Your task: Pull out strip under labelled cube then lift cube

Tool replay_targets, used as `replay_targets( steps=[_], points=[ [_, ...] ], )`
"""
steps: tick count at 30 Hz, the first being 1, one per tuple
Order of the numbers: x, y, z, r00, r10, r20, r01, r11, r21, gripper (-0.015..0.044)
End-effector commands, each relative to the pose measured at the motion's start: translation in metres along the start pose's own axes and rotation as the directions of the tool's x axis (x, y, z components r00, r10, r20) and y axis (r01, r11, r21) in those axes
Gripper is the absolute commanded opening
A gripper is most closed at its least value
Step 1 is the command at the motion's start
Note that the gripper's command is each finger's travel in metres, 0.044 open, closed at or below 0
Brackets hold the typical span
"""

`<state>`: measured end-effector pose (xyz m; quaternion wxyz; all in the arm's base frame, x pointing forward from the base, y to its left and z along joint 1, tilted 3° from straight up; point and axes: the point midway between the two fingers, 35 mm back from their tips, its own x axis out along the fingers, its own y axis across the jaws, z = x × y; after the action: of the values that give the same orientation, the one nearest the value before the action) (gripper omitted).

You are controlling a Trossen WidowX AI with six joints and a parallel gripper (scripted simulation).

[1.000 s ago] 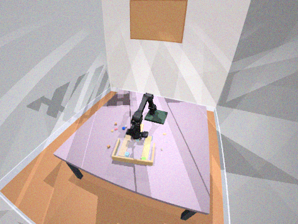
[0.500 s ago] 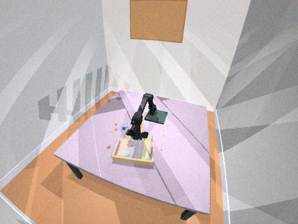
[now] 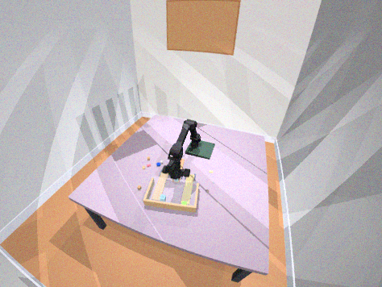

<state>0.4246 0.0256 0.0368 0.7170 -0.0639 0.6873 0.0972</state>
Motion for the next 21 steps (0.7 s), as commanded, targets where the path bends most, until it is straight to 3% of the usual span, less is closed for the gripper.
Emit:
replay_targets(
  steps=[1, 21],
  points=[
    [-0.010, 0.004, -0.007, 1.000, 0.010, 0.005, -0.010, 1.000, 0.011, 0.0000],
    [-0.041, 0.011, -0.070, 1.000, -0.002, -0.016, 0.002, 1.000, 0.006, 0.0000]
  ],
)
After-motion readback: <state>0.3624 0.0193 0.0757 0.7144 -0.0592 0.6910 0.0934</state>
